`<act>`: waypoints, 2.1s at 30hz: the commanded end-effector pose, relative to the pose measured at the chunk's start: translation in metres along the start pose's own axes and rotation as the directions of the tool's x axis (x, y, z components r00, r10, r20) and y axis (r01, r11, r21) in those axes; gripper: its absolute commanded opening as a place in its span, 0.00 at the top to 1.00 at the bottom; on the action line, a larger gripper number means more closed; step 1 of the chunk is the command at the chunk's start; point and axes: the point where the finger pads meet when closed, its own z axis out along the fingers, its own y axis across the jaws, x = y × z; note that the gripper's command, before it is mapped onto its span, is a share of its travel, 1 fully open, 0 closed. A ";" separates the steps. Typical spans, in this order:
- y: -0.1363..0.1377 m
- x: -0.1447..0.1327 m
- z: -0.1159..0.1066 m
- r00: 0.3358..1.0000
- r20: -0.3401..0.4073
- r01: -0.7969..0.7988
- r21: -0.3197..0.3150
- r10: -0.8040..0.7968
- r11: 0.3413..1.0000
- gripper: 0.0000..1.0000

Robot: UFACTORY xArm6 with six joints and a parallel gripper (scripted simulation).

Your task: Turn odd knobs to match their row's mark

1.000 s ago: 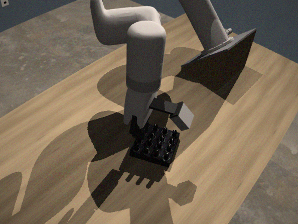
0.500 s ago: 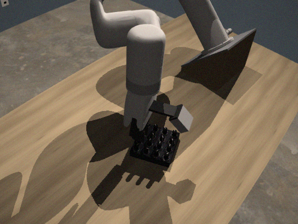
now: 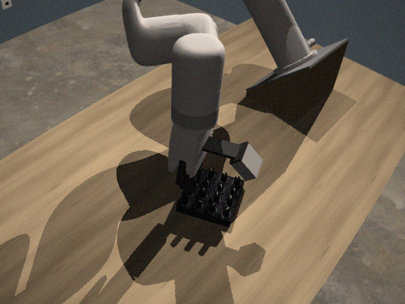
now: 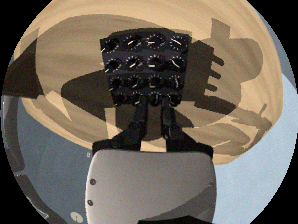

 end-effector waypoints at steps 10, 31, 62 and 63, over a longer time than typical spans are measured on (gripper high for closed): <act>0.001 0.000 -0.002 1.000 0.000 -0.001 -0.004 0.001 1.000 0.81; 0.001 0.000 -0.001 1.000 0.000 -0.001 -0.004 0.001 1.000 0.81; 0.001 0.000 0.010 1.000 0.000 -0.001 -0.004 0.001 1.000 0.81; 0.001 0.000 0.010 1.000 0.000 -0.001 -0.004 0.001 1.000 0.81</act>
